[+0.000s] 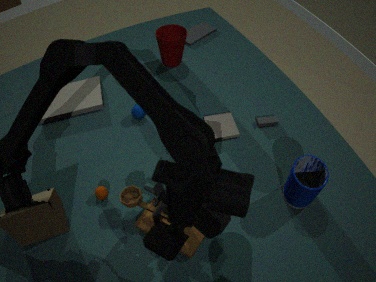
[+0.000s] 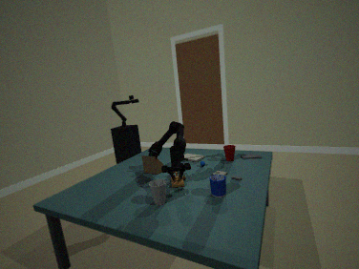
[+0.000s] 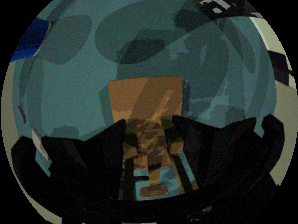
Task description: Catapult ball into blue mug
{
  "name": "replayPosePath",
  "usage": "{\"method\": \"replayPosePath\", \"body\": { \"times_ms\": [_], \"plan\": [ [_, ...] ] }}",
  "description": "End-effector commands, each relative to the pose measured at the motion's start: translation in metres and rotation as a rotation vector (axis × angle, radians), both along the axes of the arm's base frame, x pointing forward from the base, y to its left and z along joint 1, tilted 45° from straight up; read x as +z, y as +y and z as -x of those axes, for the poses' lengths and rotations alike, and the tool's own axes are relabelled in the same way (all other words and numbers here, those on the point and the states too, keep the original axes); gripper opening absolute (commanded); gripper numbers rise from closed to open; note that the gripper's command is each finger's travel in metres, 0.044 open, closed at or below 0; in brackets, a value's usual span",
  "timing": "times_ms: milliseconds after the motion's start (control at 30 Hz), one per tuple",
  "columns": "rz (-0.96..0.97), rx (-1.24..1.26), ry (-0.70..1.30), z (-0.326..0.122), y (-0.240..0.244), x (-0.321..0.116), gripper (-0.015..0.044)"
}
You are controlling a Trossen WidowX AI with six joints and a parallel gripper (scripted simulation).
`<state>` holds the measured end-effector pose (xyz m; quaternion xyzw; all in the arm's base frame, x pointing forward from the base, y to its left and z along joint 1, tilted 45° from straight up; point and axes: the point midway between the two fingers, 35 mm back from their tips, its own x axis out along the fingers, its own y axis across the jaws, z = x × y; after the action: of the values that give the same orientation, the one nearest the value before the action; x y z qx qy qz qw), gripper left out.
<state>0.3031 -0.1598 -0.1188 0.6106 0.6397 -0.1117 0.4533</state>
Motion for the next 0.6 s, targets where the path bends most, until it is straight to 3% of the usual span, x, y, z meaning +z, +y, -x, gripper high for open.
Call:
{"method": "replayPosePath", "body": {
  "times_ms": [0, 267, 433, 567],
  "plan": [
    [0.002, 0.001, -0.001, 0.0, 0.0, 0.0, 0.0236],
    [0.004, 0.0, 0.0, 0.001, -0.018, 0.016, 0.044],
    [0.005, 0.0, 0.003, 0.016, -0.067, 0.069, 0.044],
    [0.003, -0.009, 0.002, 0.013, -0.06, 0.06, 0.044]
  ]
}}
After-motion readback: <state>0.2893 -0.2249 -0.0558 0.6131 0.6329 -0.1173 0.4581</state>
